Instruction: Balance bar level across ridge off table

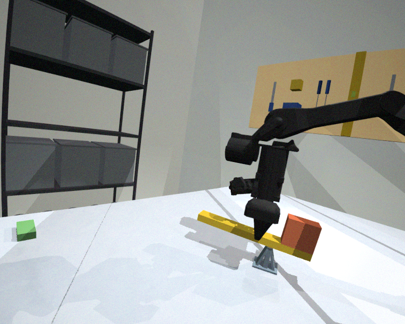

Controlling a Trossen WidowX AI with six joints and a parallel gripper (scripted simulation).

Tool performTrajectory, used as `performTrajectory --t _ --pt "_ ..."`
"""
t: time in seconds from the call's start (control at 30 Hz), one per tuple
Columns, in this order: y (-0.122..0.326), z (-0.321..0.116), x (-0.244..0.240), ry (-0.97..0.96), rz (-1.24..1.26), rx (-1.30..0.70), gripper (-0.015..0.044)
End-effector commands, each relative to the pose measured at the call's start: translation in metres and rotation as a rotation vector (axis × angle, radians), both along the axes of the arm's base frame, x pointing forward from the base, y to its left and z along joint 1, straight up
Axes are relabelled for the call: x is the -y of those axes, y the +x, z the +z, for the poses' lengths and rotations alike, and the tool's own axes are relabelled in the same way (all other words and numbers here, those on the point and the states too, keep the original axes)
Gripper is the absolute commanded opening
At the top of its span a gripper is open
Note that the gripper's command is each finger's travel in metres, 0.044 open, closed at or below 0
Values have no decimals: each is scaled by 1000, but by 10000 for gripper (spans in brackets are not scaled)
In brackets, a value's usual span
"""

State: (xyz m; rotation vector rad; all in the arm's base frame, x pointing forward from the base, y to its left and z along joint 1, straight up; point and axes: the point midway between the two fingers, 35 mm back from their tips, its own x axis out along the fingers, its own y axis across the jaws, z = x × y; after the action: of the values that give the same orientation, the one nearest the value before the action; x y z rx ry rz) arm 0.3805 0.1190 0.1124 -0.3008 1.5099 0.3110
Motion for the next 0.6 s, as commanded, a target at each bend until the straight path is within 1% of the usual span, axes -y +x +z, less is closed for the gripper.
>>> performTrajectory --t 0.0,0.57 --pt "0 -2 0 -2 -2 1 0" --pt "0 -3 0 -2 -2 1 0"
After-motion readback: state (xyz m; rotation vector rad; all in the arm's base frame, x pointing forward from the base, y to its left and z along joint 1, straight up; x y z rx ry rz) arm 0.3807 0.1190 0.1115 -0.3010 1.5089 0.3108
